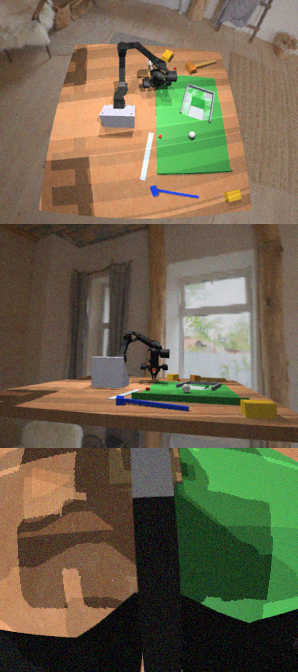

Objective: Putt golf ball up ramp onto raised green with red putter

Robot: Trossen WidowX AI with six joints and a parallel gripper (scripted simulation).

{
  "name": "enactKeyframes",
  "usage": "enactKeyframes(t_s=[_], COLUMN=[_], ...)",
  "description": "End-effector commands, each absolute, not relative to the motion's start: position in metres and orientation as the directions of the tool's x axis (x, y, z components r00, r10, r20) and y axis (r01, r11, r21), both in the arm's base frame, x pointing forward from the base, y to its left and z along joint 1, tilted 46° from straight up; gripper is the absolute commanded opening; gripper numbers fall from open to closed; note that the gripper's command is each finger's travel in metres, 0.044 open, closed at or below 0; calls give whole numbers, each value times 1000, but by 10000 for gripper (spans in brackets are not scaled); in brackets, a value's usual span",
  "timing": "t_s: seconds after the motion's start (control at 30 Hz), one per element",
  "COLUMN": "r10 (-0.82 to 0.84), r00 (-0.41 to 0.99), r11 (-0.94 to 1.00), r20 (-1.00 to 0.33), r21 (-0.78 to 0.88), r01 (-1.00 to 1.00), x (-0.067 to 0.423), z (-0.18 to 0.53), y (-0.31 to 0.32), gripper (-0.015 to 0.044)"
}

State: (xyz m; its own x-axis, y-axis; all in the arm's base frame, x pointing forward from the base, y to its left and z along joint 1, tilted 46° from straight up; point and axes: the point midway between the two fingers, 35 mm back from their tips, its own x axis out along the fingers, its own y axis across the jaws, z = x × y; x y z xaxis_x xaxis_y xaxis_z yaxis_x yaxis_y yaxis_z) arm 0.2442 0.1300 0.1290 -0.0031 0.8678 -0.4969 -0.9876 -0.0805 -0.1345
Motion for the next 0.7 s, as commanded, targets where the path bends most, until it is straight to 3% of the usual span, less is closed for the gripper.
enactKeyframes(t_s=[0.0, 0.67], r10=[867, 856], r00=[5, 61], r11=[-74, -16], r20=[-498, -513], r21=[-139, -144], r01=[-988, -989], x=[246, 239], z=[134, 198], y=[124, 59], gripper=[0, 0])
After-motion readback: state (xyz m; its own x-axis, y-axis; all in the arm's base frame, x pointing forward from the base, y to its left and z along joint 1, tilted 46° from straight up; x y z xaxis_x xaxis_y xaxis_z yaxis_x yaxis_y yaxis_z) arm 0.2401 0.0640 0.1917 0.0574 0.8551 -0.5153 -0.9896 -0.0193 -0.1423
